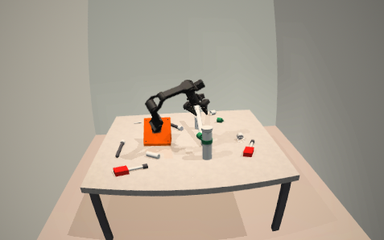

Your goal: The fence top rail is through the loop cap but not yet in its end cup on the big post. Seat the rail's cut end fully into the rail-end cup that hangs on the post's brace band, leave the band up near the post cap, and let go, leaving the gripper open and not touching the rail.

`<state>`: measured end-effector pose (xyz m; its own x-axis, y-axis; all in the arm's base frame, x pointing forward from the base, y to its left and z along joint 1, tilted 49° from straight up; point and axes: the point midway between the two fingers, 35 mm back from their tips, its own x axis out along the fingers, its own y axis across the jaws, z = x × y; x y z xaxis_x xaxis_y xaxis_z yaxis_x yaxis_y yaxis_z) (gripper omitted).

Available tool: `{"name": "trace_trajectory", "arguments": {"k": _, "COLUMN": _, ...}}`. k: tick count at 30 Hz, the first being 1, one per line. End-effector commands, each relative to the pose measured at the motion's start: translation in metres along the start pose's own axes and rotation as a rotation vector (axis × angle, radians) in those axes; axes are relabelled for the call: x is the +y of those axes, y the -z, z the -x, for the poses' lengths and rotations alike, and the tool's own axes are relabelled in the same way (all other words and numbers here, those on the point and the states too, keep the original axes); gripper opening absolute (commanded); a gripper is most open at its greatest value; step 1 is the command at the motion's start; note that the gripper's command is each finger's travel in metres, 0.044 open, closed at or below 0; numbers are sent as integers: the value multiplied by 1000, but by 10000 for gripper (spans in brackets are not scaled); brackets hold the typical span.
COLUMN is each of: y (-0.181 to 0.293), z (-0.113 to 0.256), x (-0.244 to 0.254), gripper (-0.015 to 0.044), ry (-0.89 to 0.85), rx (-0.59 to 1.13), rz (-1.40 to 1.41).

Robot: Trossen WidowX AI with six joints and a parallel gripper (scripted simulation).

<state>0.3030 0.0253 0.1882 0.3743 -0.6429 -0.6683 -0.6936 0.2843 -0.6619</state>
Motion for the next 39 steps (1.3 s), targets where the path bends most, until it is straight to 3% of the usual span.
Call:
{"name": "trace_trajectory", "arguments": {"k": 1, "y": 61, "z": 8, "x": -26, "gripper": 440, "ry": -31, "rx": -90, "rz": 580}}
{"name": "trace_trajectory", "arguments": {"k": 16, "y": 101, "z": 16, "x": -36, "gripper": 440, "ry": 24, "rx": -138, "rz": 1131}}
{"name": "trace_trajectory", "arguments": {"k": 39, "y": 104, "z": 6, "x": -33, "gripper": 440, "ry": 23, "rx": -140, "rz": 1141}}
